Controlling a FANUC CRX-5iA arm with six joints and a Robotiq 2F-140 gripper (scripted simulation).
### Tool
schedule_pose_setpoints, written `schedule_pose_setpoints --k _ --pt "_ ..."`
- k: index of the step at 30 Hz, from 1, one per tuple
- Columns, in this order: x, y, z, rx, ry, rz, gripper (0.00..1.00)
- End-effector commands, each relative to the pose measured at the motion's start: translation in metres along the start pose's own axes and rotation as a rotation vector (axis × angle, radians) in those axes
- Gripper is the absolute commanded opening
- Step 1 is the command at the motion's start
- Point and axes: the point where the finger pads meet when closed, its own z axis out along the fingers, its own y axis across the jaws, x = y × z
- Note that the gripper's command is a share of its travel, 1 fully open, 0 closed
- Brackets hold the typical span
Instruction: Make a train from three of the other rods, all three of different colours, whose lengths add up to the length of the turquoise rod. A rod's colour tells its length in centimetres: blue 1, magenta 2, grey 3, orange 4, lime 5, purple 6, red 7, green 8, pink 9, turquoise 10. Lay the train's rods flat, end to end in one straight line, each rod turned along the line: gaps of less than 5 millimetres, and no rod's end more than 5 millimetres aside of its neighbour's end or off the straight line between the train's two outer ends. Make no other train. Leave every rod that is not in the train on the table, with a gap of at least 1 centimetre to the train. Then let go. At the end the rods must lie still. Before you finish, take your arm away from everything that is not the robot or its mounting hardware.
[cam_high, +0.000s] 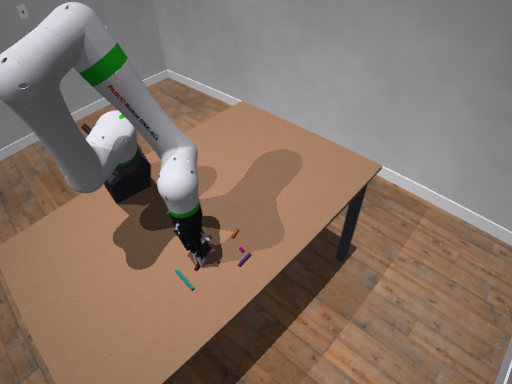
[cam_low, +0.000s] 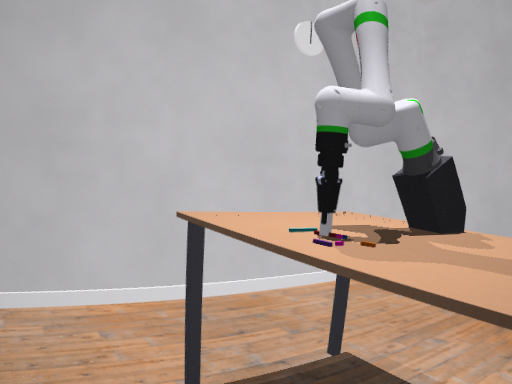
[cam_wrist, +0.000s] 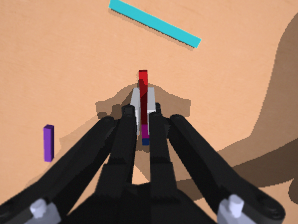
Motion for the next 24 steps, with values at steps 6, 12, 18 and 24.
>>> schedule_pose_setpoints --k 6,12,18,24 --pt "0.0000 -0.0001 -0.0001 0.000 0.000 0.000 0.10" --pt "0.0000 -0.0001 -0.0001 0.000 0.000 0.000 0.15" --pt "0.0000 -0.0001 -0.0001 0.000 0.000 0.000 0.15" --pt "0.0000 -0.0002 -0.0017 0.000 0.000 0.000 0.15"
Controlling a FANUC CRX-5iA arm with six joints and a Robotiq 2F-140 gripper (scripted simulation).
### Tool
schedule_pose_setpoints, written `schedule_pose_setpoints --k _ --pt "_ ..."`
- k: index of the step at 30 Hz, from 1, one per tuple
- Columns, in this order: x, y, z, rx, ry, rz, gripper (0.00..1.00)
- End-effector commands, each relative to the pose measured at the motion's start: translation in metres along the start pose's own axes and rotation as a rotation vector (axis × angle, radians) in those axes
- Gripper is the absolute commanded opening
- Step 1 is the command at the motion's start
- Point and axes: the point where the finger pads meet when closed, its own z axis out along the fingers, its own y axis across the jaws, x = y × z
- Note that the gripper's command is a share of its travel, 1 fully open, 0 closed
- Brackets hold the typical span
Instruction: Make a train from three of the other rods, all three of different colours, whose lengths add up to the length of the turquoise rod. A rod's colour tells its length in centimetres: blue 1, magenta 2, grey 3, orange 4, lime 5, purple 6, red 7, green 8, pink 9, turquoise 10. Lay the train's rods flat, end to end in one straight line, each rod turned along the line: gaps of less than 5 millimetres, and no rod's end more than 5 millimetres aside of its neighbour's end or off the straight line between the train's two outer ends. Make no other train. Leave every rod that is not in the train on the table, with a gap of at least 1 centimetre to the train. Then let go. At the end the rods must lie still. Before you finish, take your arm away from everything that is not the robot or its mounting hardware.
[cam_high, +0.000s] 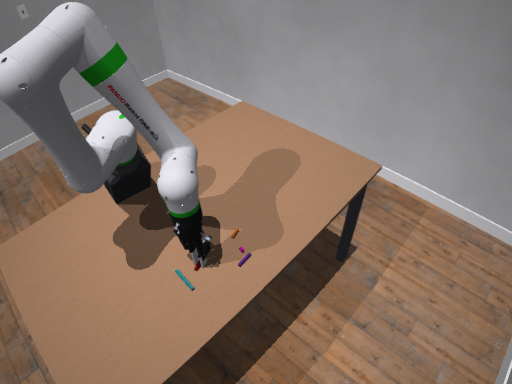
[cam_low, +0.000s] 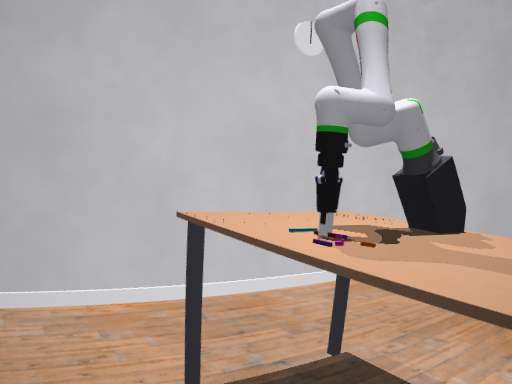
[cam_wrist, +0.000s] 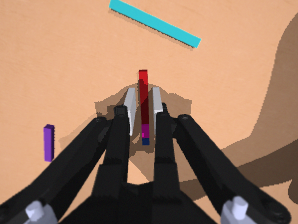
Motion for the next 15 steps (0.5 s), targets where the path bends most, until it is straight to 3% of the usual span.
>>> schedule_pose_setpoints --k 1,7,15 --pt "0.000 0.000 -0.003 0.000 0.000 0.000 0.15" --pt "0.000 0.000 -0.013 0.000 0.000 0.000 0.15" --pt "0.000 0.000 -0.054 0.000 0.000 0.000 0.15"
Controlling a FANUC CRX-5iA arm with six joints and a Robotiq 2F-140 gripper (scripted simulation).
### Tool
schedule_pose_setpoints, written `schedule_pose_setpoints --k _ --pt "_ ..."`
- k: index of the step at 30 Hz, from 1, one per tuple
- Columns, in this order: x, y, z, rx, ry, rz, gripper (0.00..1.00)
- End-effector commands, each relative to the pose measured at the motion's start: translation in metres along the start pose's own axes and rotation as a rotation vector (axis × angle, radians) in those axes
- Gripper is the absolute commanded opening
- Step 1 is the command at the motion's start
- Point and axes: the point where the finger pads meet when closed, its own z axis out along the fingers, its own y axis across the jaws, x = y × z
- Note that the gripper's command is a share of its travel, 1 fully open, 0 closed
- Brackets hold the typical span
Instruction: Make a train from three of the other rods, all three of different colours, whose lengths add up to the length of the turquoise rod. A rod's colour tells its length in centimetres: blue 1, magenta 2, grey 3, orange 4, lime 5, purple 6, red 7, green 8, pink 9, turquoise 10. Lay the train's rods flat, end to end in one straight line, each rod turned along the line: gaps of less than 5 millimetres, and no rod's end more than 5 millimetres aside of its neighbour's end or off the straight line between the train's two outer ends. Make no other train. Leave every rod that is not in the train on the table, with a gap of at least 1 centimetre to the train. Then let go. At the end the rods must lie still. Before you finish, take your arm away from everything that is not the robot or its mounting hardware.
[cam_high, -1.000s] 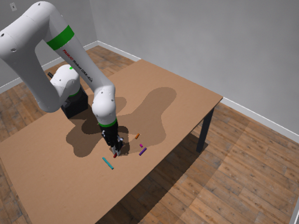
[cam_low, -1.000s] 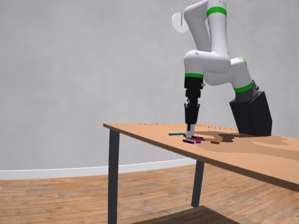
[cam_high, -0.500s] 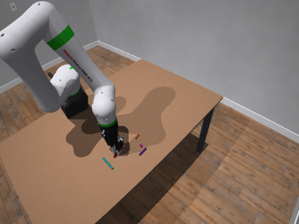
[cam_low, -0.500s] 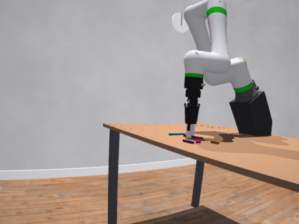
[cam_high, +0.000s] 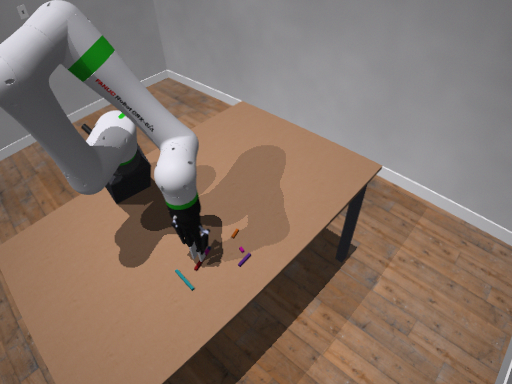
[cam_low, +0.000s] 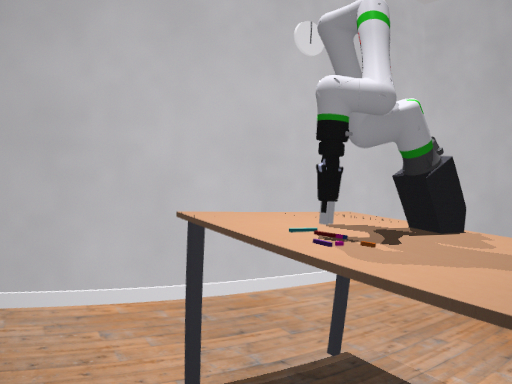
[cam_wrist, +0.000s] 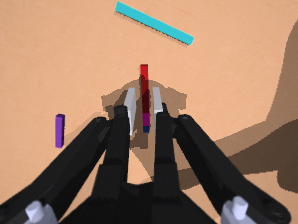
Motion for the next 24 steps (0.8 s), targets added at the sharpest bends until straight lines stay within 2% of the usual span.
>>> schedule_pose_setpoints --k 1,10,15,16,24 --pt "0.000 0.000 -0.026 -0.002 -0.001 0.000 0.15" --pt "0.000 0.000 -0.053 -0.002 -0.001 0.000 0.15" --pt "0.000 0.000 -0.057 -0.002 -0.001 0.000 0.15" --pt "0.000 0.000 -0.057 -0.002 -0.001 0.000 1.00" --pt "0.000 0.000 -0.057 -0.002 -0.001 0.000 1.00"
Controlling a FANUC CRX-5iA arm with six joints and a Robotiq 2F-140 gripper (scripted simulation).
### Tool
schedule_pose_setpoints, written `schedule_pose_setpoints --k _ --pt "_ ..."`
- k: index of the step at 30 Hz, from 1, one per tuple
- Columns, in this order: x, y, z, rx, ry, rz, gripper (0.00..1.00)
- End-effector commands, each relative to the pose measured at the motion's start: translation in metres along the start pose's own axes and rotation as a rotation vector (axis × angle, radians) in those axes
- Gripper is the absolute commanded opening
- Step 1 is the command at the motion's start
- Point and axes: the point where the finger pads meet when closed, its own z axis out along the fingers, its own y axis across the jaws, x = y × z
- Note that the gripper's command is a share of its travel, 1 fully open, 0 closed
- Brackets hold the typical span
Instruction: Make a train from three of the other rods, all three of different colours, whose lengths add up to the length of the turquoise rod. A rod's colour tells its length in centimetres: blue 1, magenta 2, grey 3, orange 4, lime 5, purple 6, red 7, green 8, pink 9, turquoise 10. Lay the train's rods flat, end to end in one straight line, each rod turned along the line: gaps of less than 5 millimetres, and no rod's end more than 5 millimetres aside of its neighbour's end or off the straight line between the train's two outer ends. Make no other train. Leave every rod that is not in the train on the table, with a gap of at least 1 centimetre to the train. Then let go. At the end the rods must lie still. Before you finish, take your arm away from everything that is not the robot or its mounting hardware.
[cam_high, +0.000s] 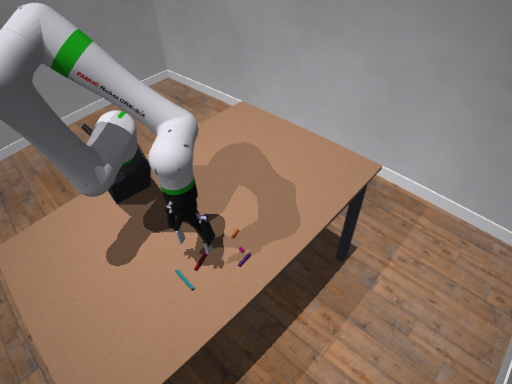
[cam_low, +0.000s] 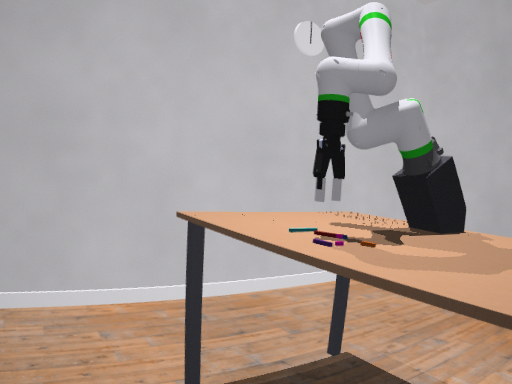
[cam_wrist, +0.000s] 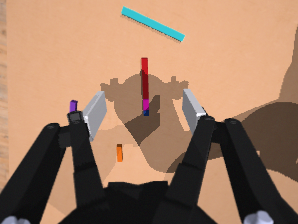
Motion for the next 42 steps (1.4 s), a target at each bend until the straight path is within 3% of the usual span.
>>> schedule_pose_setpoints --k 1,19,30,42 --pt "0.000 0.000 0.000 0.000 0.000 0.000 1.00" --pt "0.000 0.000 -0.004 0.000 0.000 0.000 1.00" --pt "0.000 0.000 -0.047 0.000 0.000 0.000 1.00" --pt "0.000 0.000 -0.075 0.000 0.000 0.000 1.00"
